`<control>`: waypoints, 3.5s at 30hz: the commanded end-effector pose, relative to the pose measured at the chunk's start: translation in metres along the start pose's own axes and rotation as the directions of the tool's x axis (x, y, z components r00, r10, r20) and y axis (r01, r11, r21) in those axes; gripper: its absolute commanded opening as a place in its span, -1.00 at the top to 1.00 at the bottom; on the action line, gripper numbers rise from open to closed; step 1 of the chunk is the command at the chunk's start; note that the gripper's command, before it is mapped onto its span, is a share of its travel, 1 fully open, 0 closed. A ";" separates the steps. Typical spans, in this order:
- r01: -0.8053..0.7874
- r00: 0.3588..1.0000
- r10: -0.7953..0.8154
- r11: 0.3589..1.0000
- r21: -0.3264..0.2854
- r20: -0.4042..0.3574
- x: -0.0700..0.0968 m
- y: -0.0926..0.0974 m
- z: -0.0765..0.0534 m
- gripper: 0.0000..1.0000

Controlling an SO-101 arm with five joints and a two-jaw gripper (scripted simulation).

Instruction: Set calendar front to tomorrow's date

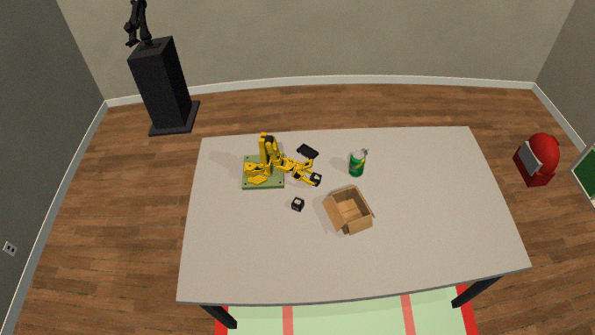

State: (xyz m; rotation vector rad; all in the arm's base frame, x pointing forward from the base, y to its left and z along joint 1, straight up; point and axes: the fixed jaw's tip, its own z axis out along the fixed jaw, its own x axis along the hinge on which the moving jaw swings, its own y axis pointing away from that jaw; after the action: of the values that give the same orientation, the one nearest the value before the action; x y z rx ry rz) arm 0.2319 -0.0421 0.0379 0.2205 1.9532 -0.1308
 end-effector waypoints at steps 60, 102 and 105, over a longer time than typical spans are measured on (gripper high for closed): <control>0.004 1.000 -0.004 1.000 0.009 -0.003 0.022 -0.003 0.007 1.00; 0.004 1.000 -0.004 1.000 0.009 -0.003 0.026 -0.003 0.008 0.52; 0.004 1.000 -0.004 1.000 0.009 -0.003 0.026 -0.003 0.008 0.52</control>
State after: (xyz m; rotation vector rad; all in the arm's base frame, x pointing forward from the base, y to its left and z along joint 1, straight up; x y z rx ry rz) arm 0.2282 -0.0415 0.0105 0.2225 1.9674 -0.1306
